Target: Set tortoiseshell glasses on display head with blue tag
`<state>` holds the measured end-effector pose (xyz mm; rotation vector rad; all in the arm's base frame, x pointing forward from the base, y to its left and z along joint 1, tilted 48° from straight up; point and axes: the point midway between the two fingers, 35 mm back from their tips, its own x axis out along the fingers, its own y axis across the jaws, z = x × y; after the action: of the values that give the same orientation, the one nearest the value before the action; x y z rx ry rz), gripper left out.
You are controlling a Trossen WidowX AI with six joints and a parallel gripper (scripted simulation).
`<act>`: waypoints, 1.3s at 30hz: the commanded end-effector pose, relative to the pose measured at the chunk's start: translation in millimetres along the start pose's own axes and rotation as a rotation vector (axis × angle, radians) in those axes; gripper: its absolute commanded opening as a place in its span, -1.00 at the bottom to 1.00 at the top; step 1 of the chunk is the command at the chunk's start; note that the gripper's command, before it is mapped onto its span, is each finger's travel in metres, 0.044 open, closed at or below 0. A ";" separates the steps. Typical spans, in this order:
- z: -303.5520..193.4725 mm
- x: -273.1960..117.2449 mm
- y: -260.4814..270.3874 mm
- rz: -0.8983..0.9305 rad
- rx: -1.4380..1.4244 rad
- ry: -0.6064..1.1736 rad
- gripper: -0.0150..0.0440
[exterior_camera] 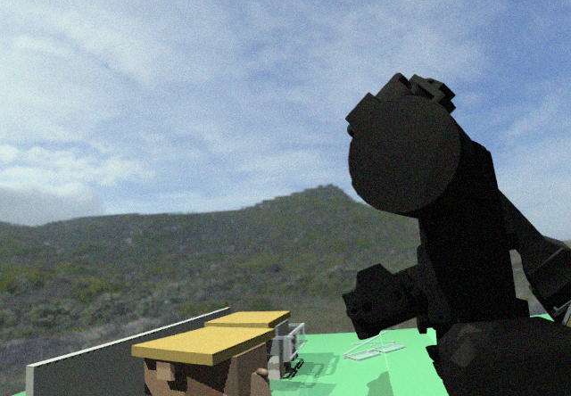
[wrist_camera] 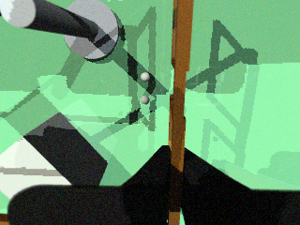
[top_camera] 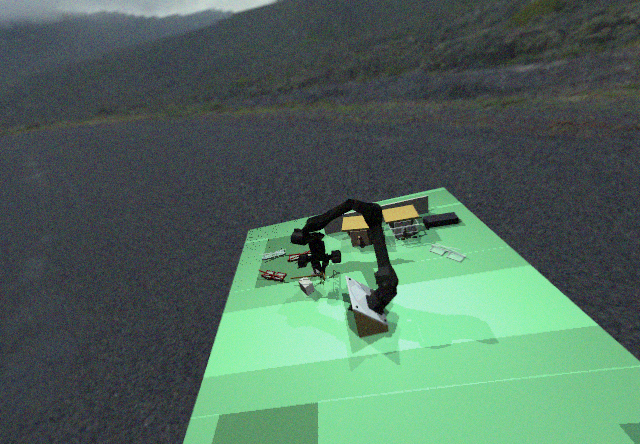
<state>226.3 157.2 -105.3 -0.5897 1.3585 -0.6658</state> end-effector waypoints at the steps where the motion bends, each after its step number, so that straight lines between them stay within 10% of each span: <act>1: -2.7 0.0 -1.5 0.002 0.006 0.003 -0.49; 39: -22.3 0.0 -11.2 0.002 0.005 0.004 -0.49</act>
<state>206.6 150.3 -100.0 -0.5889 1.3582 -0.6654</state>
